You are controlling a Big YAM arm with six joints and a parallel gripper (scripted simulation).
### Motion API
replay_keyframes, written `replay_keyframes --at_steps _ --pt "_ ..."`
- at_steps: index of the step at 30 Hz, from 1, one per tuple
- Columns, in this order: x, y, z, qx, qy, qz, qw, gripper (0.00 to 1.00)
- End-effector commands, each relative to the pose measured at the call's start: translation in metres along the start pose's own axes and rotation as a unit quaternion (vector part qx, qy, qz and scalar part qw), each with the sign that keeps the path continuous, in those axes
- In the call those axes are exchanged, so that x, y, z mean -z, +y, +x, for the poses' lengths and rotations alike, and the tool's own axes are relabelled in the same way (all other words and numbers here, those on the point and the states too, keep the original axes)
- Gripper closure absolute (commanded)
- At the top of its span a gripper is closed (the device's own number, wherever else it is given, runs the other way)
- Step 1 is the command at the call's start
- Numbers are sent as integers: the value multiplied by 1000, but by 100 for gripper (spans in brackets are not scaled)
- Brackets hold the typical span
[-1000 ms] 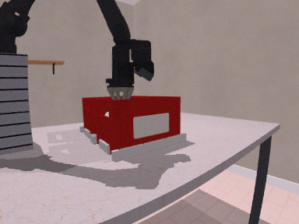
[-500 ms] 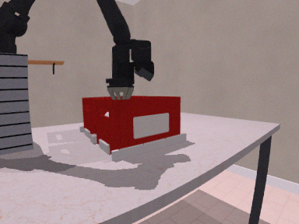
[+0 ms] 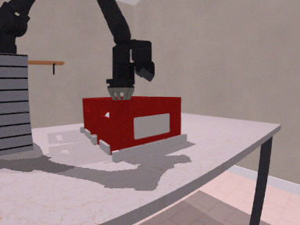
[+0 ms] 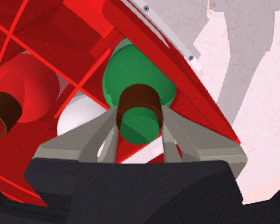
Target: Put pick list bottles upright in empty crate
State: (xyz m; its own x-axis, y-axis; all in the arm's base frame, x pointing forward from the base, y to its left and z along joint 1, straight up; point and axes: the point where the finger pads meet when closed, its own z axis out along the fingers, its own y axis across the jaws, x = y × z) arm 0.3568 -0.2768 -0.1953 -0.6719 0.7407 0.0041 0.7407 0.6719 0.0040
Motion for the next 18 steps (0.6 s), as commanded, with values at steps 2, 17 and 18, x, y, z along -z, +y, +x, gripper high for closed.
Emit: replay_keyframes --at_steps 2,17,18 --pt "6 10 -21 11 -21 -4 1000 100" --pt "29 6 -10 9 -13 -3 1000 100" --pt "31 7 -13 9 -16 -3 1000 100"
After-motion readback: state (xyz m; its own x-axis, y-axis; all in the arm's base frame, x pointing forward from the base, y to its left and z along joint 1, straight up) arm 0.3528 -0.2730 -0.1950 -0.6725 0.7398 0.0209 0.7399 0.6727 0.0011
